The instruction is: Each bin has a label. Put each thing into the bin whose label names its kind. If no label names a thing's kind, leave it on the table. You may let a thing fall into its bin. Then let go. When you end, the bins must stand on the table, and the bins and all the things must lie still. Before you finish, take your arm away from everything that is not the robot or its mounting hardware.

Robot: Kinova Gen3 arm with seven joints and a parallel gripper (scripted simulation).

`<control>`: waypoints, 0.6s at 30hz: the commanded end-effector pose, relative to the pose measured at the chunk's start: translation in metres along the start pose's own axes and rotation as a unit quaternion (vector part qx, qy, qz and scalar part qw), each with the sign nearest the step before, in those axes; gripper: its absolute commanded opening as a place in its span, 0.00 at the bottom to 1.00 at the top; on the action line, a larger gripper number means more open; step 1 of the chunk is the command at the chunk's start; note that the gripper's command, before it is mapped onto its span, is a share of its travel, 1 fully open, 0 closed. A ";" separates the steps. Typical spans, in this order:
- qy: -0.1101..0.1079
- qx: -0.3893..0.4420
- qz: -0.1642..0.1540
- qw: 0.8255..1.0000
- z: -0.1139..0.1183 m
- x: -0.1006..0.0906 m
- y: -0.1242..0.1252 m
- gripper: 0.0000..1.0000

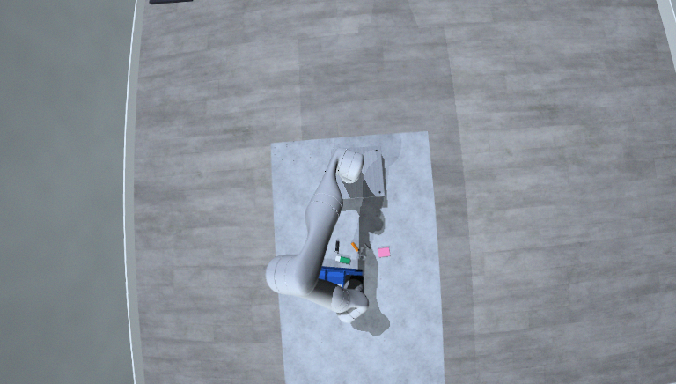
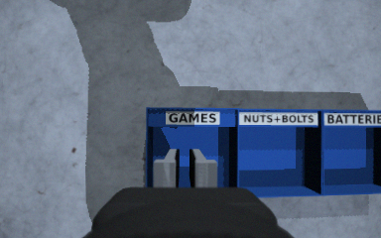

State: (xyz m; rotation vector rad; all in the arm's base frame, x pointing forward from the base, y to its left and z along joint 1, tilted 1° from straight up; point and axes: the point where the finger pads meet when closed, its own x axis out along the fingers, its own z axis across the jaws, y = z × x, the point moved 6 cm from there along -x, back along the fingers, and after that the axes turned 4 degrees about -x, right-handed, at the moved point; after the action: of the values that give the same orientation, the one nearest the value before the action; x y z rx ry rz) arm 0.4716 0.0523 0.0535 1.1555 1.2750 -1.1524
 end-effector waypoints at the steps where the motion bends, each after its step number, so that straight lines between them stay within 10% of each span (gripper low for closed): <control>1: -0.001 0.002 0.003 1.000 0.004 -0.008 0.002 0.31; 4: -0.001 0.004 0.003 1.000 0.005 -0.008 0.002 0.31; 18: 0.000 0.002 0.003 1.000 0.003 -0.117 0.001 0.31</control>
State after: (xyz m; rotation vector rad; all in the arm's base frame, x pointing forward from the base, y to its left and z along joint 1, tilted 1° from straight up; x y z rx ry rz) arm 0.4696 0.0541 0.1485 1.1489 1.2899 -1.1547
